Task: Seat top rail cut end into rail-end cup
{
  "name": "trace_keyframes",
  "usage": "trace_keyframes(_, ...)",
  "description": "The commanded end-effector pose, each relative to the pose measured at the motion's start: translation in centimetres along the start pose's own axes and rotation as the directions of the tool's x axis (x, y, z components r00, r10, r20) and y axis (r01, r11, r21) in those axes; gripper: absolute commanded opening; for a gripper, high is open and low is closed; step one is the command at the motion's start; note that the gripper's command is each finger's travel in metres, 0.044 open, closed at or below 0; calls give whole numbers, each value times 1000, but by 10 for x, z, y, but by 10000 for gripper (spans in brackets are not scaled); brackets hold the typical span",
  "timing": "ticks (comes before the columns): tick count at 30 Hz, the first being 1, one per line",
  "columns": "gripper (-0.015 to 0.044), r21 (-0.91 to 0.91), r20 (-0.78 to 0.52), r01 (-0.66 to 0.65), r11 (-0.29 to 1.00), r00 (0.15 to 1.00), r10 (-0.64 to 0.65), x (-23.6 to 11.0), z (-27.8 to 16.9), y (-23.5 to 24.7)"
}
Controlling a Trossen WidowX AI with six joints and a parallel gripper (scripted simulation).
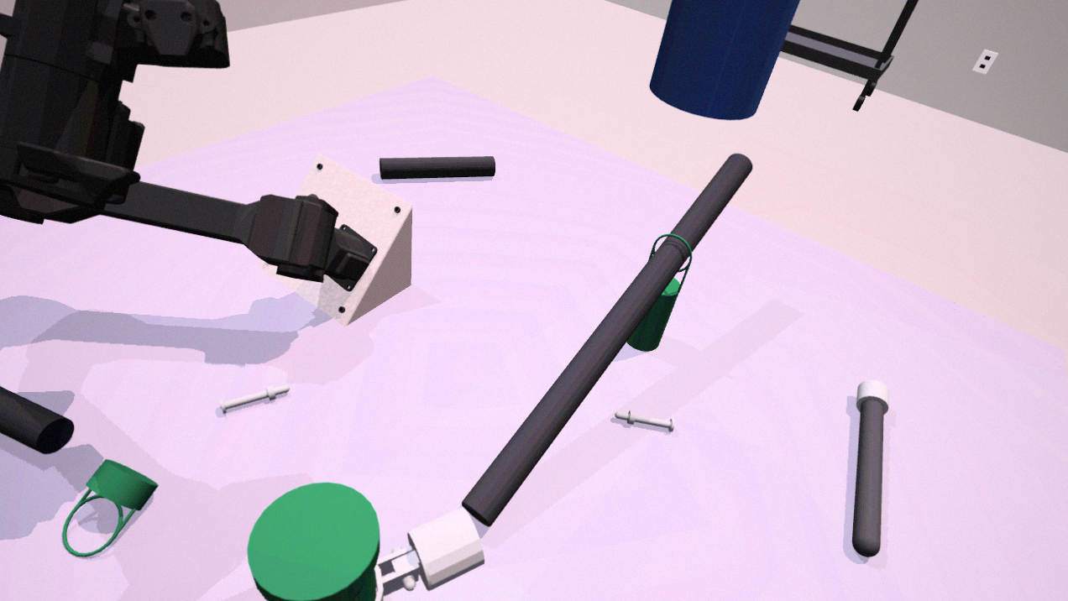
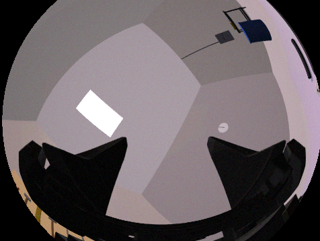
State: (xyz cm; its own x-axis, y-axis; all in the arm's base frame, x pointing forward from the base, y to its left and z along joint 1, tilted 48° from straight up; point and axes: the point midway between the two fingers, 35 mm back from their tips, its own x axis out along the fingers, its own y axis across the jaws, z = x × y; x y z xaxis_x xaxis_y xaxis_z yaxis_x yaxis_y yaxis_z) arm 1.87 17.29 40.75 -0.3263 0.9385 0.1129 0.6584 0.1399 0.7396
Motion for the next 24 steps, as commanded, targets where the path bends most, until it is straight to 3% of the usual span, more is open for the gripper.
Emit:
trace_keyframes(1,426,1,1,-9,1000,1000,9,0,1,3)
trace_keyframes(7,440,19,134,-270,963,955,265,6,56,74)
trace_keyframes(11,440,-21,348,-381,924,864,364,3,117,106)
trace_keyframes(14,440,-71,535,-390,918,762,365,-2,167,116)
trace_keyframes(19,440,-122,819,-242,963,523,235,-20,247,105)
trace_keyframes(24,440,-7,984,108,994,175,-13,-52,310,69)
